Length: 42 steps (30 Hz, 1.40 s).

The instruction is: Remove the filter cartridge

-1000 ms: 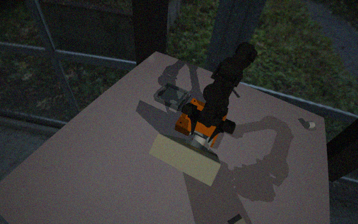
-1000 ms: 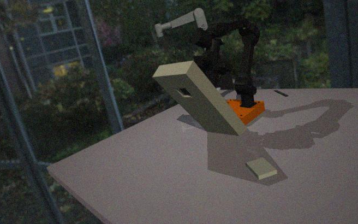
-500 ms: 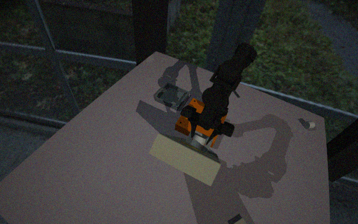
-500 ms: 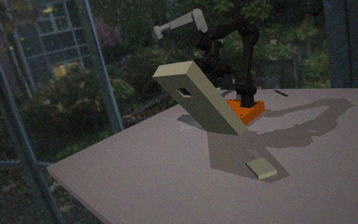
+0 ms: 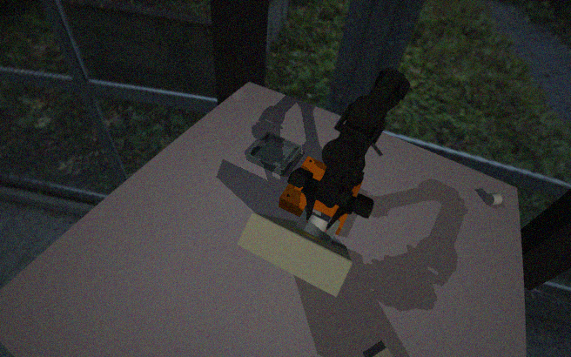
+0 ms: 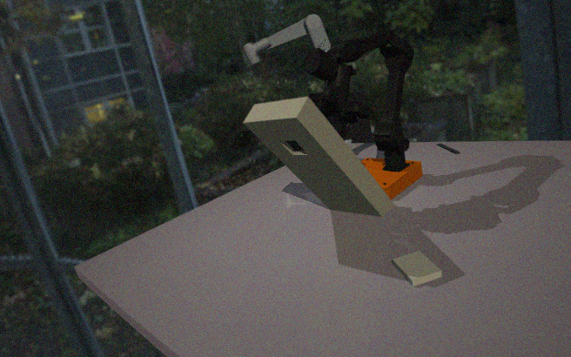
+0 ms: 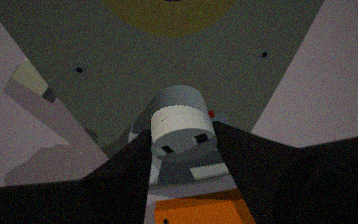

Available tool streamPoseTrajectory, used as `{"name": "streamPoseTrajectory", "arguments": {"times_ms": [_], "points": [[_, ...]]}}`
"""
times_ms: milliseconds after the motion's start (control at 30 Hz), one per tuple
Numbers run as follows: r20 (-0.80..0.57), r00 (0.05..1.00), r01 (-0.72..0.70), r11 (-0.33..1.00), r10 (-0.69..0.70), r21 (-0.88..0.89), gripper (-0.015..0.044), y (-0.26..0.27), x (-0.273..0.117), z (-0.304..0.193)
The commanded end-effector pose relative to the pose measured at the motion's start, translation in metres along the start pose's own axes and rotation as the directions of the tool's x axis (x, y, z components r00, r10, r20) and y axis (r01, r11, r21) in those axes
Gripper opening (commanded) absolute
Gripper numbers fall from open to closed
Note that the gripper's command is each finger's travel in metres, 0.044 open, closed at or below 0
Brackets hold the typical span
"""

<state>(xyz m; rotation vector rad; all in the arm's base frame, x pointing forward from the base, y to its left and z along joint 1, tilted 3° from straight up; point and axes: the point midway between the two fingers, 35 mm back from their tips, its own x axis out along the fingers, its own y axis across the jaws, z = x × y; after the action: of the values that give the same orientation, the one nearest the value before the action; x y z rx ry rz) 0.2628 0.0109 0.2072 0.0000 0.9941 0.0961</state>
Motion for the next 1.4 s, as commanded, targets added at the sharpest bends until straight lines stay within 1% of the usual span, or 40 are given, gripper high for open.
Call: {"name": "streamPoseTrajectory", "arguments": {"times_ms": [0,33,267,933,1367], "points": [[0.003,1.000,-0.002,1.000,0.002,-0.001,0.0008,0.000,-0.004,0.008],[0.003,1.000,-0.001,1.000,0.001,0.000,0.0000,0.000,-0.005,0.011],[0.004,1.000,0.000,1.000,0.000,0.000,0.0000,0.000,-0.013,0.023],[0.000,1.000,0.001,1.000,-0.001,0.000,0.0000,0.000,-0.100,0.027],[-0.014,1.000,0.005,1.000,-0.005,-0.005,0.0000,-0.035,-0.092,0.030]]}}
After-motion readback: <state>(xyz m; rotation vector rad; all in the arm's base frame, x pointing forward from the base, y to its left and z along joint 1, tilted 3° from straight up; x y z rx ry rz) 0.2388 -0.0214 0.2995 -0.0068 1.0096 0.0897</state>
